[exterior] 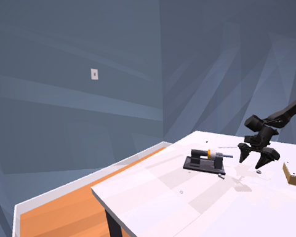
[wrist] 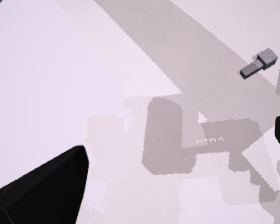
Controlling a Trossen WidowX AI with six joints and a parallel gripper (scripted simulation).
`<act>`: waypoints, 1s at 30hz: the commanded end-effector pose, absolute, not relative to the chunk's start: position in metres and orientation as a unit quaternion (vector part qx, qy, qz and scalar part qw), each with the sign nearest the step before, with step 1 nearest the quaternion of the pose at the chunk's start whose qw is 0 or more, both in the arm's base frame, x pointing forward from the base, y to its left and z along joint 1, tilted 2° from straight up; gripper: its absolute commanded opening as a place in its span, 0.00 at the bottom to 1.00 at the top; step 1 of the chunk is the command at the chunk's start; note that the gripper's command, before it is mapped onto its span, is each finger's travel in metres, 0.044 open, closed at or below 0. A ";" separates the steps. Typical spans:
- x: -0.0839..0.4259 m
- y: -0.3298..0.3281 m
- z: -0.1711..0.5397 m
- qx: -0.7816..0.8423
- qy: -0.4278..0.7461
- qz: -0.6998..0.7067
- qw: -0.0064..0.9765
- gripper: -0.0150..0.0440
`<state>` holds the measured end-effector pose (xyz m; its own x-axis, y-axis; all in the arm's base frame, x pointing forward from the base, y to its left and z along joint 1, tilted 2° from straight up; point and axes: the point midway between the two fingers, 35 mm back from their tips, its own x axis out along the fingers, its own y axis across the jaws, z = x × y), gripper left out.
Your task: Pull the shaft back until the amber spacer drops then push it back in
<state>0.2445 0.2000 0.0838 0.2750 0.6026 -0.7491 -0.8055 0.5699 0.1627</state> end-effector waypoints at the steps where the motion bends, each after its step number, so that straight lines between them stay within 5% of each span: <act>1: 0.268 0.174 0.077 0.214 0.514 0.189 0.809 1.00; 15: 0.288 0.152 0.078 0.534 0.495 -0.052 0.684 1.00; 30: 0.308 0.126 0.081 0.797 0.363 -0.255 0.409 1.00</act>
